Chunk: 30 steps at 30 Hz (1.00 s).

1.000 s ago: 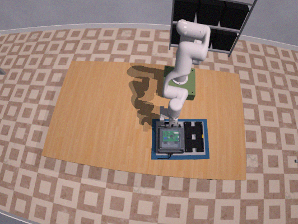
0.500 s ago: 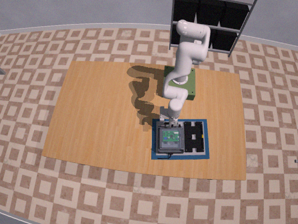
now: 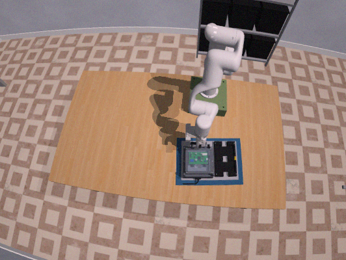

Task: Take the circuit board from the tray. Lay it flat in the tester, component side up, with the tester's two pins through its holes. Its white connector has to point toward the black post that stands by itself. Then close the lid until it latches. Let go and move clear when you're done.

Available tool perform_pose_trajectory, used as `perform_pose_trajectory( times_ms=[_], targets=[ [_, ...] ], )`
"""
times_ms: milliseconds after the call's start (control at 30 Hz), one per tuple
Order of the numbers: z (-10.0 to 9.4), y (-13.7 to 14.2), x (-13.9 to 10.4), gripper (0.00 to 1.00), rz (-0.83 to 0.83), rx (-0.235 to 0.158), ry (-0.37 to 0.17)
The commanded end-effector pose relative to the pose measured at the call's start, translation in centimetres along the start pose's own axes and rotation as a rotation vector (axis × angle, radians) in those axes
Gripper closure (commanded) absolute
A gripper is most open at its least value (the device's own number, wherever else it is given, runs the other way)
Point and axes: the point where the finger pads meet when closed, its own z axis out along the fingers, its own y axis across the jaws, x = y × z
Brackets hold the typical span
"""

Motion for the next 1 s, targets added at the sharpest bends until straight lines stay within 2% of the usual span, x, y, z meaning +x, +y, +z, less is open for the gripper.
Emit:
perform_pose_trajectory(
  times_ms=[0,300,633,967],
  targets=[
    [-0.1,-0.1,0.0,1.0,0.0,0.003,0.001],
    [-0.3,-0.1,0.0,1.0,0.0,0.003,0.001],
    [-1.5,-0.1,0.0,1.0,0.0,0.003,0.001],
    [-4.1,-0.1,0.0,1.0,0.0,0.003,0.001]
  ],
)
